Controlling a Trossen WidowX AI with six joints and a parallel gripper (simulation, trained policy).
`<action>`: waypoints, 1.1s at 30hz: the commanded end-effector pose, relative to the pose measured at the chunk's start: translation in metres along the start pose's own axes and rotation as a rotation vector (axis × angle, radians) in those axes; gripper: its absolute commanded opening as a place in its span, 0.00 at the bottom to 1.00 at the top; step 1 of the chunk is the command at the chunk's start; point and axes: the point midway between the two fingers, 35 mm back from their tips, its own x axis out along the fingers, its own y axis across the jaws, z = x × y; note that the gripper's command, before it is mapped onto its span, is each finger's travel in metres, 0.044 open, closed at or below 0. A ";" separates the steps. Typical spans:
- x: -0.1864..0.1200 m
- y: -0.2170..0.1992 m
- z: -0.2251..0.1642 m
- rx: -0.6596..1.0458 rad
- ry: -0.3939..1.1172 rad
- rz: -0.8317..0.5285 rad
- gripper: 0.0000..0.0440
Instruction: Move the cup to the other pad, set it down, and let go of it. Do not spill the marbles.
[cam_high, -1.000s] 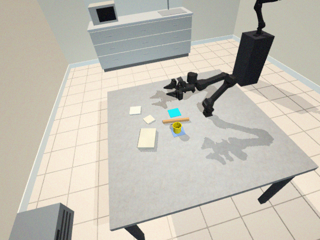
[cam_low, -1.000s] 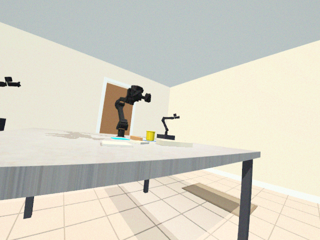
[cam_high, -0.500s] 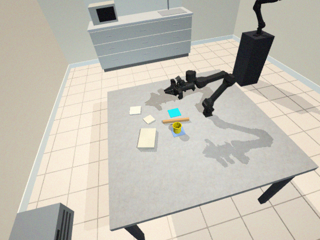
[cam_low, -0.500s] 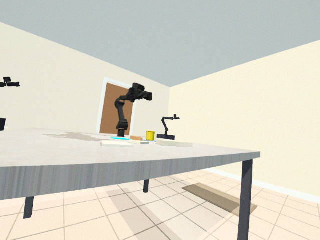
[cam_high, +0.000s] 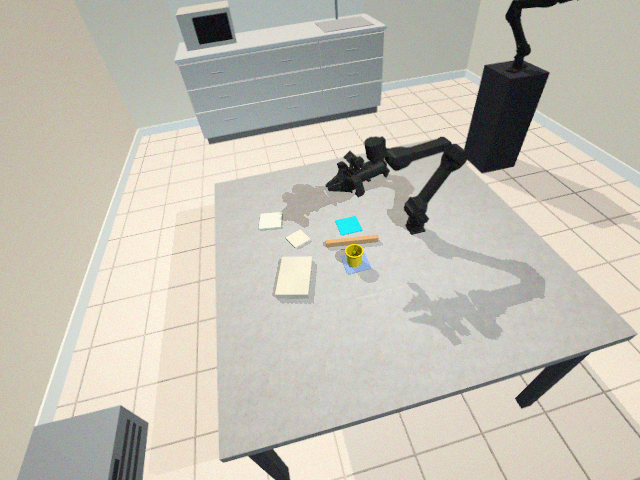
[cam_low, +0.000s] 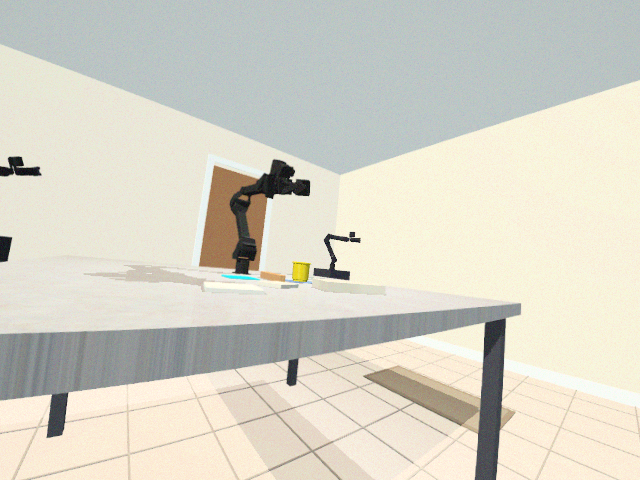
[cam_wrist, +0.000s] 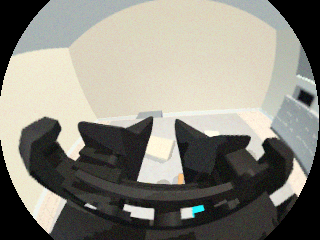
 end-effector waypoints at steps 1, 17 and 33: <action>0.003 0.005 0.001 0.041 0.035 0.007 0.33; 0.014 0.026 -0.006 0.243 0.233 -0.003 0.35; 0.020 0.045 -0.021 0.455 0.444 -0.072 0.38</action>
